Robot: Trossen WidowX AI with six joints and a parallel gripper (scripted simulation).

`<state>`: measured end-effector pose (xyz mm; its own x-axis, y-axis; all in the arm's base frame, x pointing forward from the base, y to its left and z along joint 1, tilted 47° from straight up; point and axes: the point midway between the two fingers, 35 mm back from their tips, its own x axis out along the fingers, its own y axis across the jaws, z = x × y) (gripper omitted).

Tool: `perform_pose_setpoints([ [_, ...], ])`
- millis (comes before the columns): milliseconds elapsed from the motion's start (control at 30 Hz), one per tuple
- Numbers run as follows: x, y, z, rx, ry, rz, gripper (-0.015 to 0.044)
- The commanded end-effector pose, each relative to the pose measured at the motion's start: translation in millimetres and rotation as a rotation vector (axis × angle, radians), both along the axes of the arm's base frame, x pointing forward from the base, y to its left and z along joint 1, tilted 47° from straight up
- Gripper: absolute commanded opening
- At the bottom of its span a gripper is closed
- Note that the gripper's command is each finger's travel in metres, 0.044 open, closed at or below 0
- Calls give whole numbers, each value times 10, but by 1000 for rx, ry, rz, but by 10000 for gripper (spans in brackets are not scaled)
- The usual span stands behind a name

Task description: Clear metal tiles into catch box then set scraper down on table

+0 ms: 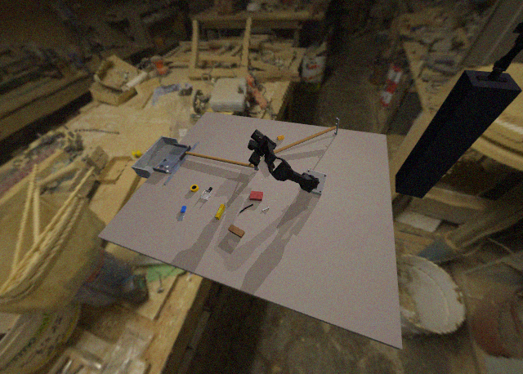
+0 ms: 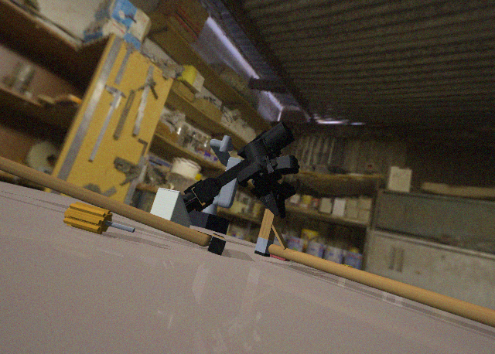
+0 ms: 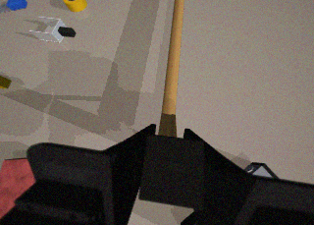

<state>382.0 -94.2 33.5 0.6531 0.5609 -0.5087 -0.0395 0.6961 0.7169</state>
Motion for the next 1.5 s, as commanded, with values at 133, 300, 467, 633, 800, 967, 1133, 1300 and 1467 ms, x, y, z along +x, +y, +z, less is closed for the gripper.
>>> perform_pose_setpoints([
  [133,-127,-1,8,-2,-10,-3,0],
  [300,-194,10,1,-2,-11,-4,0],
  [467,-260,22,-4,-1,-12,-5,0],
  [633,-325,36,-9,0,-13,-6,0],
  [800,-390,52,-14,1,-14,-7,0],
  [967,-455,68,-19,2,-15,-8,0],
  [1133,-519,87,-24,3,-16,-9,0],
  [1300,-584,109,-27,4,-18,-10,0],
  [1467,-540,102,-44,5,-7,-8,105],
])
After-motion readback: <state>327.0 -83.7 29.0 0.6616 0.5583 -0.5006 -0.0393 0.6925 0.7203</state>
